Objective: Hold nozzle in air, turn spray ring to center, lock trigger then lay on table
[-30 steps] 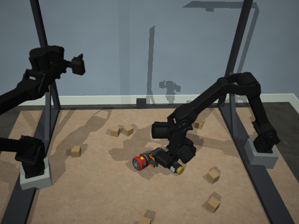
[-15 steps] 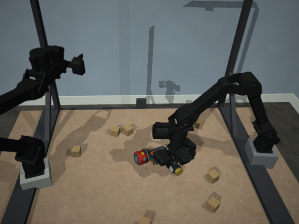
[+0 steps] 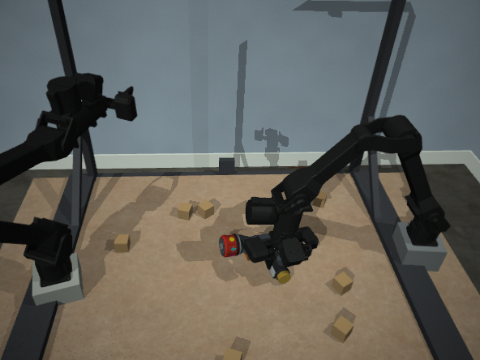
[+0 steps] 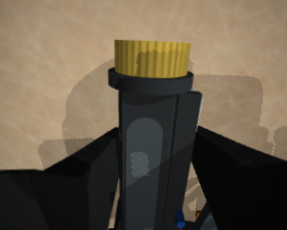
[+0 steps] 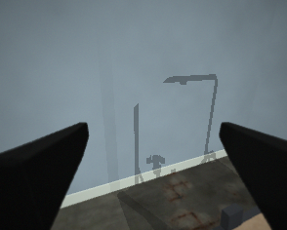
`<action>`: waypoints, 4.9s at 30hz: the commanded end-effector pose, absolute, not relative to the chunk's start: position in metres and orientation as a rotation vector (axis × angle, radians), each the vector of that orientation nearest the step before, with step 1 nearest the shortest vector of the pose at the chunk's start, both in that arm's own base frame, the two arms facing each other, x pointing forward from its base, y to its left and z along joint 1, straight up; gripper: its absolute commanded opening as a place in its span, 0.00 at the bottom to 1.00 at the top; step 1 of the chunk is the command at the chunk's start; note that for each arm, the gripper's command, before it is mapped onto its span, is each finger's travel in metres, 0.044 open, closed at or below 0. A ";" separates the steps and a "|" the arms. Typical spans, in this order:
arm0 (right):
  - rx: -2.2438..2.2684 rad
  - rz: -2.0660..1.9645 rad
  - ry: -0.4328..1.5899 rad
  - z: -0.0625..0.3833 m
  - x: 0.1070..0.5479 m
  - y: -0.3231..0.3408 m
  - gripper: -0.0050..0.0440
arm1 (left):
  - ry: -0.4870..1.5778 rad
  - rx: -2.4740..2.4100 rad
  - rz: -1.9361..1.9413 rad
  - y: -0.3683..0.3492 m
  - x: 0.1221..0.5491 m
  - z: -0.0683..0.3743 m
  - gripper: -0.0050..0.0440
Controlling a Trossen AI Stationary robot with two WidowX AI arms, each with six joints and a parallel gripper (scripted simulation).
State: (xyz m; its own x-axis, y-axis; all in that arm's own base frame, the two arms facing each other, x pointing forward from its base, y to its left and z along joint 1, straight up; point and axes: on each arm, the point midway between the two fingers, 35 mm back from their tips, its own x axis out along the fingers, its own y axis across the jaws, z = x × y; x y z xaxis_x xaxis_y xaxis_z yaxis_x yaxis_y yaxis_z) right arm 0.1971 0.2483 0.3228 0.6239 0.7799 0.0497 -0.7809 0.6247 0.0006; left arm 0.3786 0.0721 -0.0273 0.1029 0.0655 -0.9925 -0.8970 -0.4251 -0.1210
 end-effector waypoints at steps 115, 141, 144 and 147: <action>0.036 0.893 -0.065 0.332 0.197 0.247 0.95 | 1.471 -0.471 0.286 0.077 0.387 -0.020 0.44; 0.036 0.893 -0.065 0.332 0.197 0.247 0.95 | 1.524 -0.177 -0.008 0.077 0.388 -0.020 0.44; 0.036 0.893 -0.065 0.332 0.197 0.247 0.95 | 1.522 -0.195 0.009 0.077 0.388 -0.020 0.44; 0.036 0.893 -0.065 0.332 0.197 0.247 0.95 | 1.527 -0.142 -0.043 0.077 0.389 -0.020 0.44</action>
State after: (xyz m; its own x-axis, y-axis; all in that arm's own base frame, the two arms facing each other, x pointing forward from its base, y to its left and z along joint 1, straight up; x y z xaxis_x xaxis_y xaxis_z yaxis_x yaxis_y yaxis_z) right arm 0.1971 0.2483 0.3228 0.6239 0.7799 0.0497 -0.7809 0.6247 0.0006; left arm 0.3827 0.0758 -0.0280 0.0275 -0.1198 -0.9924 -0.1265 0.9844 -0.1224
